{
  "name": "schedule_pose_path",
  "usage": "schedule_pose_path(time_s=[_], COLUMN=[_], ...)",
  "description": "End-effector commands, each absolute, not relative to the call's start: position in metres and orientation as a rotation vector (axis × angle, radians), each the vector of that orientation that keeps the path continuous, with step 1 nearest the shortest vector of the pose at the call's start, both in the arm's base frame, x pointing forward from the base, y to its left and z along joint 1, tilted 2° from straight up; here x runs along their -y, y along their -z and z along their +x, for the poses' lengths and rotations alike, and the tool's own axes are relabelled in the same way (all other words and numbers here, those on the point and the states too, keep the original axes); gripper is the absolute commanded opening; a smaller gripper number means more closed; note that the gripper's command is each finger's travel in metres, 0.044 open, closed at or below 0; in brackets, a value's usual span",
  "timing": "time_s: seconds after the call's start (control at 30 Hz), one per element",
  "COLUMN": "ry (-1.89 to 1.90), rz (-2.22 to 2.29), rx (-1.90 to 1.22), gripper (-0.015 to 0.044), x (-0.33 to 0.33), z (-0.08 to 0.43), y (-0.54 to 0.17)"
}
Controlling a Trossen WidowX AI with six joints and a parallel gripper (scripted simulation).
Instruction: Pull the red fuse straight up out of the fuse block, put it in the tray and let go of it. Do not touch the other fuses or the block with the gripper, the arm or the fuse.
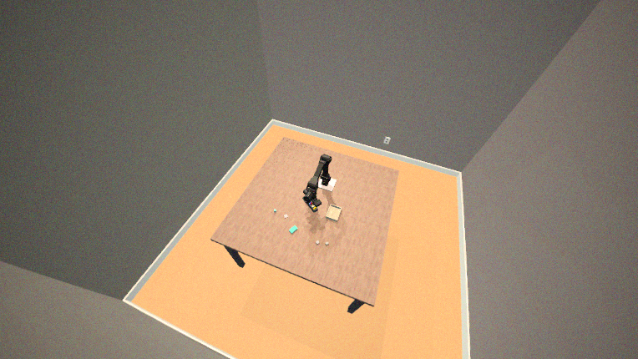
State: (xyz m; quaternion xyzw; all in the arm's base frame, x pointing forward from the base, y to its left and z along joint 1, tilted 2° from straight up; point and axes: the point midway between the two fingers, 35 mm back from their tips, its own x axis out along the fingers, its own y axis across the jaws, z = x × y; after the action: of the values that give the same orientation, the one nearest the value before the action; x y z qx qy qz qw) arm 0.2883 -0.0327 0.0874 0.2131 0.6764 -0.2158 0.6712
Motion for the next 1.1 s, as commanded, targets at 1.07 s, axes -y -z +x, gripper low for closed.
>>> schedule_pose_path(time_s=[1.07], ry=[0.484], rz=[0.483], rx=[-1.52], gripper=[0.0], x=[0.029], z=[0.29], y=[-0.119])
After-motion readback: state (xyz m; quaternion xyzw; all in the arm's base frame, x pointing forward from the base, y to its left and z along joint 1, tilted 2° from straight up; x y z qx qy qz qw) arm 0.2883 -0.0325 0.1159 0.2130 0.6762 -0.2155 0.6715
